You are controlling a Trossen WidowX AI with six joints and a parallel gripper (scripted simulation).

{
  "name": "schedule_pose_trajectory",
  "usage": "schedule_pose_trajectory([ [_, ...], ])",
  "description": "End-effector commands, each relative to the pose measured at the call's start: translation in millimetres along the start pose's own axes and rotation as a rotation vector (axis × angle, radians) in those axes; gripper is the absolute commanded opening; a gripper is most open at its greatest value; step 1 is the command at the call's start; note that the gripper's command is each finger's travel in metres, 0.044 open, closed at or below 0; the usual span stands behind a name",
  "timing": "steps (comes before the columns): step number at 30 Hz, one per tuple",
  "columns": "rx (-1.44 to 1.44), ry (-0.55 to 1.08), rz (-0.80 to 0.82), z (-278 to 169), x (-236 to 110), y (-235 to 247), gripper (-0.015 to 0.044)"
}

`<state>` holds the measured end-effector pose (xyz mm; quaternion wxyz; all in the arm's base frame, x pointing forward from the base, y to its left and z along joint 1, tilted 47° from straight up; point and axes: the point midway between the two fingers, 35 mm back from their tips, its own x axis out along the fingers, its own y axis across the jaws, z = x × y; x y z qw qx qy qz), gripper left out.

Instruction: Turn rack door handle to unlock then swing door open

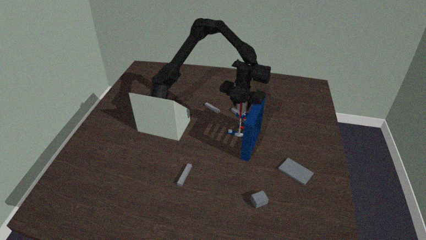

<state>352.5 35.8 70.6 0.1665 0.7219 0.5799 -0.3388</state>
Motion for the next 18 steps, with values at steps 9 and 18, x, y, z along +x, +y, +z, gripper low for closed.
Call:
schedule_pose_trajectory([
  [9, 0.020, -0.004, 0.007, 1.1, 0.0, 2.0, 0.0222],
  [18, 0.020, -0.004, 0.007, 1.1, 0.0, 2.0, 0.0162],
])
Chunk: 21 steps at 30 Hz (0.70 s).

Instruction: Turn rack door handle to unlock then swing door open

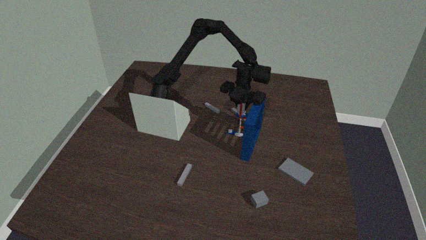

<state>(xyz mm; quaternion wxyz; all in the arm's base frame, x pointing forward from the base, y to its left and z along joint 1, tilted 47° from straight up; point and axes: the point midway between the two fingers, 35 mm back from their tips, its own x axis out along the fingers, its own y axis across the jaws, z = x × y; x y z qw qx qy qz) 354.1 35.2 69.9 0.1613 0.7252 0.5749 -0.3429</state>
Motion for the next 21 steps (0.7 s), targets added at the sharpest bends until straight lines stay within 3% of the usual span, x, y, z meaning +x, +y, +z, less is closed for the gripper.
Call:
schedule_pose_trajectory([
  [1, 0.003, -0.005, 0.001, 0.6, -0.2, 0.2, 0.0155],
  [21, 0.003, -0.005, 0.001, 0.6, -0.2, 0.2, 0.0022],
])
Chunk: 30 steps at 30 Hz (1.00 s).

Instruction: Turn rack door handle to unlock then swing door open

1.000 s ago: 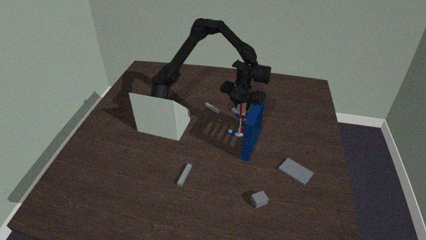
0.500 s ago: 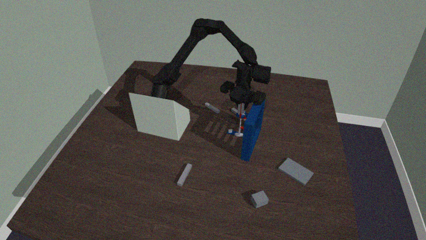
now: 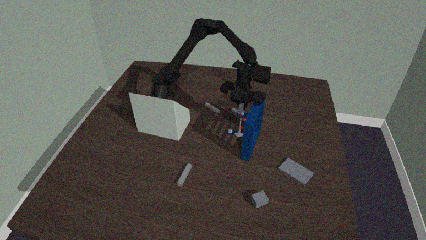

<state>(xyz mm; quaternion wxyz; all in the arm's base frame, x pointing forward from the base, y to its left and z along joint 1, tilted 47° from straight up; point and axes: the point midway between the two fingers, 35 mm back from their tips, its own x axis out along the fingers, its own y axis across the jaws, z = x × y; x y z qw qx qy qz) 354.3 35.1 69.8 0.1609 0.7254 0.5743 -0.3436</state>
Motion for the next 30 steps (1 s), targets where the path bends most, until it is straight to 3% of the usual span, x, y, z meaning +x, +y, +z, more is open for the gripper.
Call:
schedule_pose_trajectory([
  [1, 0.001, -0.004, 0.000, 0.5, -0.2, 0.0, 0.0015],
  [30, -0.480, -0.005, -0.002, 16.3, -0.3, -20.7, 0.0009],
])
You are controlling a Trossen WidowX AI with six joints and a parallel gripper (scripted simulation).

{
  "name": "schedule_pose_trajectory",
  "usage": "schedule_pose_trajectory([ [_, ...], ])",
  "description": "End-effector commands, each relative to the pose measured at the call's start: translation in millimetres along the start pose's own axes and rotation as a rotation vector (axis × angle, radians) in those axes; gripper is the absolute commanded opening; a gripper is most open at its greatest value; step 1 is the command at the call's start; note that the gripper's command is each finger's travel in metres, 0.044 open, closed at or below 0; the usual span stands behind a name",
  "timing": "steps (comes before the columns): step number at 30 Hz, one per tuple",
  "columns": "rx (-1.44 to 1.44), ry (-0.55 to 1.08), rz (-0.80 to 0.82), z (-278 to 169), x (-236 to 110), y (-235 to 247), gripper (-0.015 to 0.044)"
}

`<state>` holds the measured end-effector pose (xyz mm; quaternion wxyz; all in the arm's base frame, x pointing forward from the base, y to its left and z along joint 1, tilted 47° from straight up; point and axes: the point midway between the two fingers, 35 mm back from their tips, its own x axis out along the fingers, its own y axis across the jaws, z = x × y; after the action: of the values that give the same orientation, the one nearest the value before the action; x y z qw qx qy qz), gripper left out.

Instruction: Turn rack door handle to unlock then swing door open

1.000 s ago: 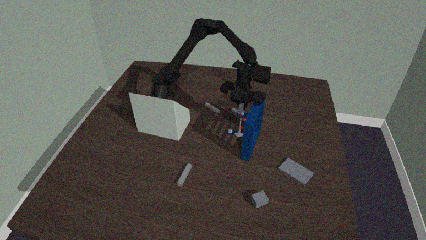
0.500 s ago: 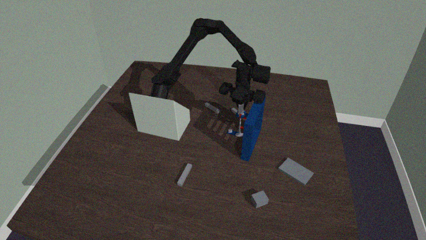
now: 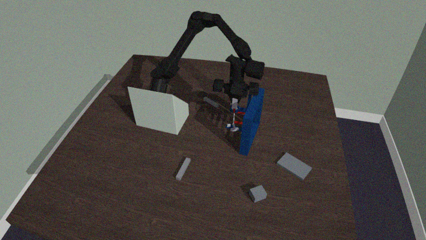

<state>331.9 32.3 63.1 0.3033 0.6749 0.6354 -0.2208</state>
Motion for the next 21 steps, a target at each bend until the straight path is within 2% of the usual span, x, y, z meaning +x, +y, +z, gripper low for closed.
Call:
schedule_pose_trajectory([
  [1, -0.089, -0.006, 0.007, 2.4, -0.5, -4.0, 0.0009],
  [21, -0.417, -0.008, 0.004, 19.6, -0.1, -39.7, 0.0009],
])
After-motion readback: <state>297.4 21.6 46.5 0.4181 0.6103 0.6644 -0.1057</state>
